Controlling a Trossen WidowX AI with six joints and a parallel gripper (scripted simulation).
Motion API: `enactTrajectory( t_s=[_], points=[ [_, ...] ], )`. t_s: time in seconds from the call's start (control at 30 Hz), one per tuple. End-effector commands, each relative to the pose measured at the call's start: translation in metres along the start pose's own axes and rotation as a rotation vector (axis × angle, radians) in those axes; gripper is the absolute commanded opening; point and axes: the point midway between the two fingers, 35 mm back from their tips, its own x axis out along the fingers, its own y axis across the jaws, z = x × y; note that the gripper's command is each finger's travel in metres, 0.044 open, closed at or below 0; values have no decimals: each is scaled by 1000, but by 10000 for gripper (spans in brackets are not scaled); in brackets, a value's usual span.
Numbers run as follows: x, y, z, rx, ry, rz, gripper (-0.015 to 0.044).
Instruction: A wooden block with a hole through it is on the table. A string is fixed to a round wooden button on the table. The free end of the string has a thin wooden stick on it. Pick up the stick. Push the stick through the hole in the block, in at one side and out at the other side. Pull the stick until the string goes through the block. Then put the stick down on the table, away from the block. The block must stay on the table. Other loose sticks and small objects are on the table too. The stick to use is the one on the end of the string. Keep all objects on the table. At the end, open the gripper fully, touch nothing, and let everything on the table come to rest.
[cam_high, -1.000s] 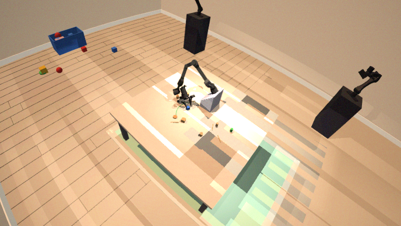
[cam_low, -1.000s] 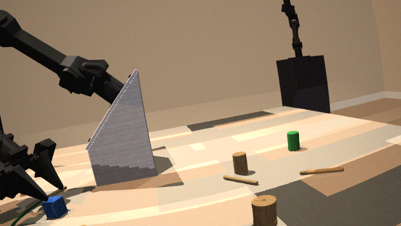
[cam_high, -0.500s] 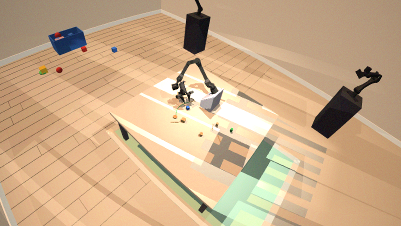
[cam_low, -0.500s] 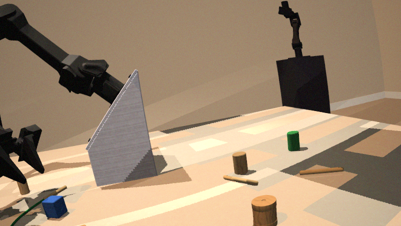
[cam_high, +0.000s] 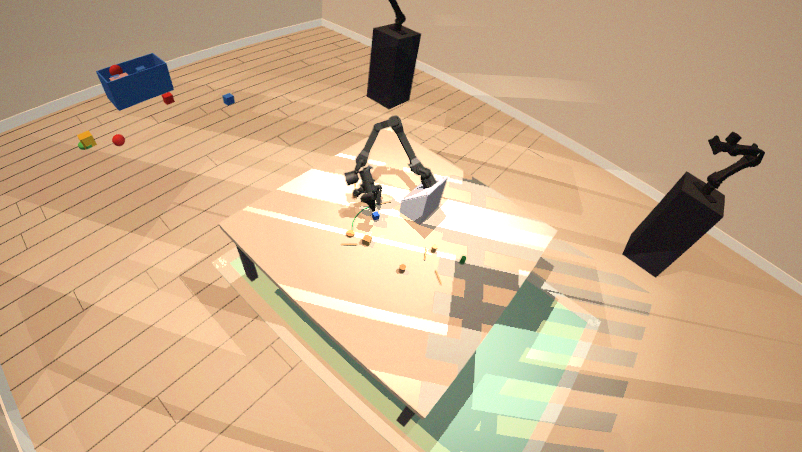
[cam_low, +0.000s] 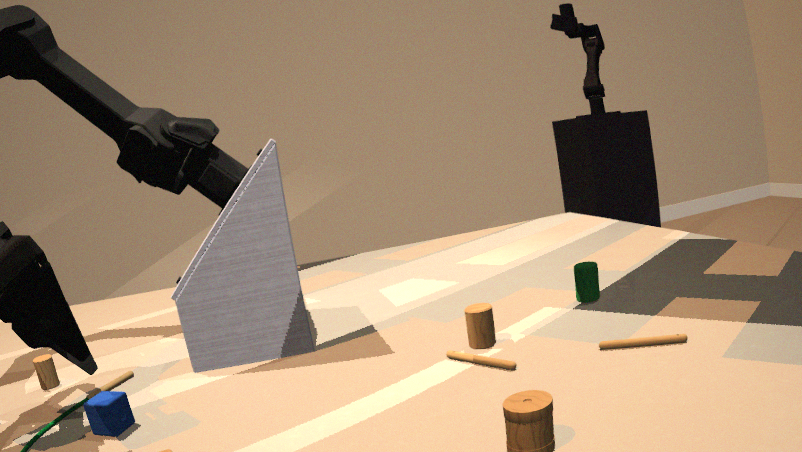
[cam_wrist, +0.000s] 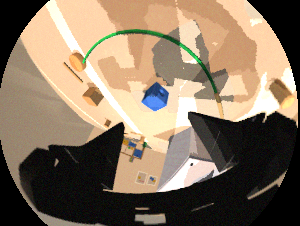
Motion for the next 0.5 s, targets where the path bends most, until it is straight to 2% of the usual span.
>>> enactTrajectory(
  t_s=[0.0,0.23,0.47],
  points=[
    [16,5,-9,-731,-40,-226,440],
    [18,16,-15,-1561,20,-543,440],
    [13,25,-19,-2031,140,-775,440]
  ],
)
